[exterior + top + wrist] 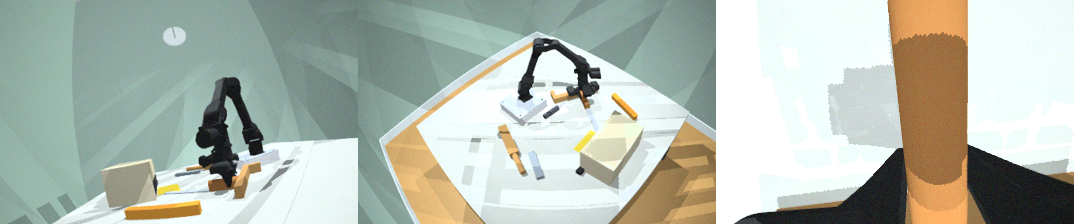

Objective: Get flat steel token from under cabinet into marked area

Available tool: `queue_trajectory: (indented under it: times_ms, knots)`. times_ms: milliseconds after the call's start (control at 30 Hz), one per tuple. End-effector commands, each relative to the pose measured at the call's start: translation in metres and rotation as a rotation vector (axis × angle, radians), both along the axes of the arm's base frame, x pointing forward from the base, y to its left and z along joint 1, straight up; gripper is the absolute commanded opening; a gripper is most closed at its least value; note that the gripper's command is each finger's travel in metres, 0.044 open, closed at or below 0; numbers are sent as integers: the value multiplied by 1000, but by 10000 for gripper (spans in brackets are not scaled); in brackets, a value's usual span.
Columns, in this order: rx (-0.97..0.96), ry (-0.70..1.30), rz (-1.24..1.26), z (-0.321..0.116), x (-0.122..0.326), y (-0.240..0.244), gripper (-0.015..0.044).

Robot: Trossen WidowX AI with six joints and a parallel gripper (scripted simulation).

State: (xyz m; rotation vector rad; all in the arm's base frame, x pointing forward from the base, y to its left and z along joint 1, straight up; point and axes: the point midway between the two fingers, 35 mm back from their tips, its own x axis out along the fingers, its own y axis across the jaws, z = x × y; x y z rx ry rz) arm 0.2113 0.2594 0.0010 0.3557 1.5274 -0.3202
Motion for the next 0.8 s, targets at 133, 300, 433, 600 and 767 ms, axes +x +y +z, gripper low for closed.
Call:
queue_trajectory:
  times_ms: [133,300,433,600,767]
  knots:
    - [8,-1,8,2,-1,12,0]
    - [9,-1,8,2,-2,17,0]
    - [9,-1,8,2,-3,21,0]
    - [9,-1,8,2,-3,24,0]
    - [9,-1,8,2,-3,24,0]
